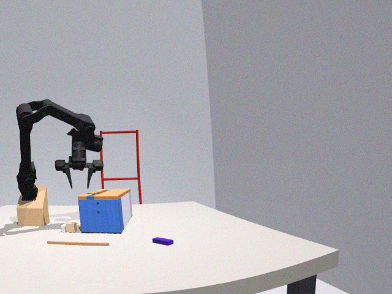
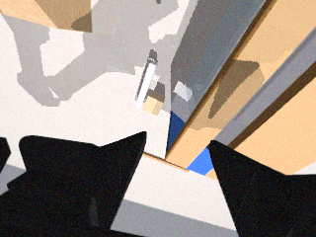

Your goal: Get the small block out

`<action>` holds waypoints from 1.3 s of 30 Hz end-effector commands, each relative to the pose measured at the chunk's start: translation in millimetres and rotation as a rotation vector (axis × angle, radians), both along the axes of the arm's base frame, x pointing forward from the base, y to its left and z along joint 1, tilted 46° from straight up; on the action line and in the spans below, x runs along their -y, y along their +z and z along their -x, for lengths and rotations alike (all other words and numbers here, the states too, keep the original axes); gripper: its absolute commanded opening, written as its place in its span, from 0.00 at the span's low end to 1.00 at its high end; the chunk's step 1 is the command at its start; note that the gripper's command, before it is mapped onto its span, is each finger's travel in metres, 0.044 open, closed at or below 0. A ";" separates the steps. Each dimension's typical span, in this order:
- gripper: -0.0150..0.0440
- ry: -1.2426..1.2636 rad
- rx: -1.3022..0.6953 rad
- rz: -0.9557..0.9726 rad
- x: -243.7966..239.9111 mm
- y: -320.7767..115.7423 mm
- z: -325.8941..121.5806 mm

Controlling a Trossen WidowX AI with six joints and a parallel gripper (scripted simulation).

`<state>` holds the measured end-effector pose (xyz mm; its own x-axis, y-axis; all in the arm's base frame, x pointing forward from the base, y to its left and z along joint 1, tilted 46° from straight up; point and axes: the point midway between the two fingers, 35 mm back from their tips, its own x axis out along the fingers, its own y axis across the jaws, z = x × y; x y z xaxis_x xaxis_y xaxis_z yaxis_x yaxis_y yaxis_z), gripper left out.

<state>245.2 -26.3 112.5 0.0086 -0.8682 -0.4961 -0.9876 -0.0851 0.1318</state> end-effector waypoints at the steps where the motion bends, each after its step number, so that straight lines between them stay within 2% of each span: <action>1: 0.74 0.222 -0.202 -0.048 6.2 13.7 10.7; 8: 0.74 0.589 -0.500 -0.038 14.8 28.4 26.8; 14: 0.74 0.893 -0.738 0.060 21.7 37.0 39.9; 18: 0.74 0.967 -0.805 0.099 23.2 38.6 42.8; 32: 0.74 0.951 -0.774 0.090 23.3 38.2 42.4; 35: 0.74 0.864 -0.612 0.040 24.4 36.7 40.7; 39: 0.74 0.655 -0.256 -0.069 27.5 33.7 36.9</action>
<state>206.7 -51.5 148.3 0.3896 -0.7010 -0.5973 -0.4831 -0.7077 0.5155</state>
